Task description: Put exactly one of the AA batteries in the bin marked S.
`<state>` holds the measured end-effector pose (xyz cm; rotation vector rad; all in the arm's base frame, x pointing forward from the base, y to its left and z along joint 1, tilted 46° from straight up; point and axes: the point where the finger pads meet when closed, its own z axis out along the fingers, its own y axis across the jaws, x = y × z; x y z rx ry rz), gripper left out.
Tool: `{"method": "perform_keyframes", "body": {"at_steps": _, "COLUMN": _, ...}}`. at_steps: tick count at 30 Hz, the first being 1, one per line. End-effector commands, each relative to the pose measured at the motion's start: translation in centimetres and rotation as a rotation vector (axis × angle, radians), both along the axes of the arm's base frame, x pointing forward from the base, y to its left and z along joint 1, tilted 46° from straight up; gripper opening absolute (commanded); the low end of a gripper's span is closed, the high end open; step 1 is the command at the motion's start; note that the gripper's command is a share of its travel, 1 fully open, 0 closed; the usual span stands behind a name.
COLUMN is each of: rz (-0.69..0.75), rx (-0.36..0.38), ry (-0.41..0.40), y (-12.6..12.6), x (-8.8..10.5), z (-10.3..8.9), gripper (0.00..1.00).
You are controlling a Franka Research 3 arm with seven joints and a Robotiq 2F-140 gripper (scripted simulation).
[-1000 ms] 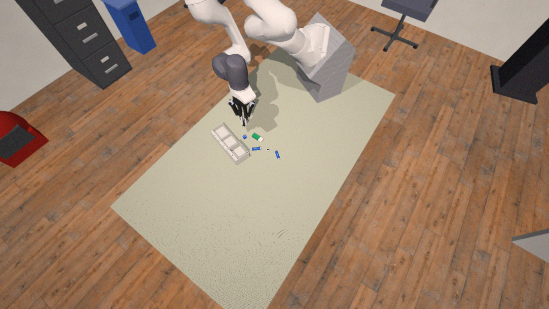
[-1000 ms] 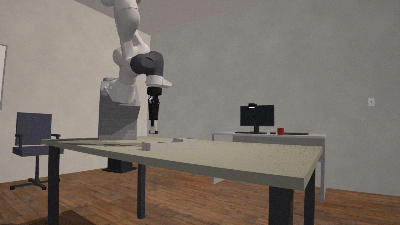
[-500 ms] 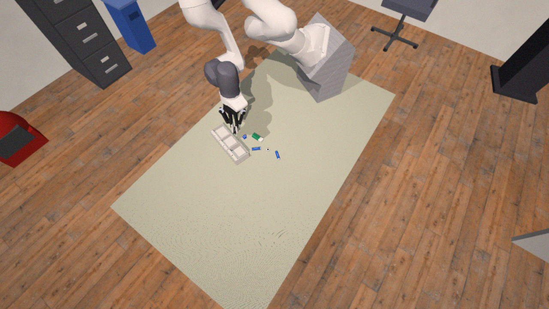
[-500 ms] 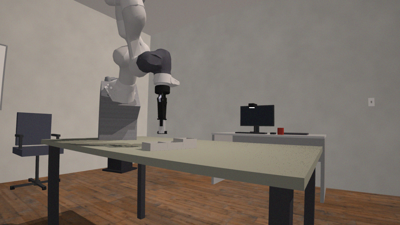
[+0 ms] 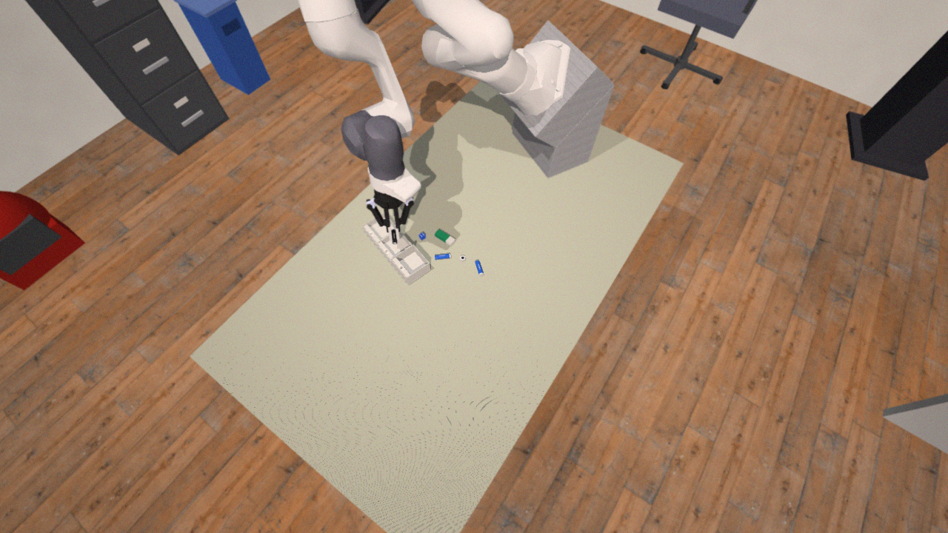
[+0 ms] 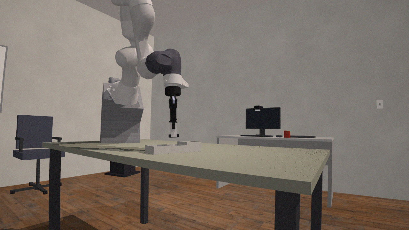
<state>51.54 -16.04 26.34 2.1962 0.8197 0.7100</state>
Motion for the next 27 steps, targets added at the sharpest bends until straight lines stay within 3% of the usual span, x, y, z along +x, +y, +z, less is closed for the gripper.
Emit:
{"method": "perform_keyframes", "body": {"at_steps": 1, "rz": 0.099, "rx": -0.088, "ry": 0.084, "y": 0.28, "x": 0.16, "z": 0.03, "gripper": 0.05}}
{"method": "perform_keyframes", "body": {"at_steps": 27, "rz": 0.304, "rx": -0.274, "ry": 0.252, "y": 0.35, "x": 0.07, "z": -0.08, "gripper": 0.05}}
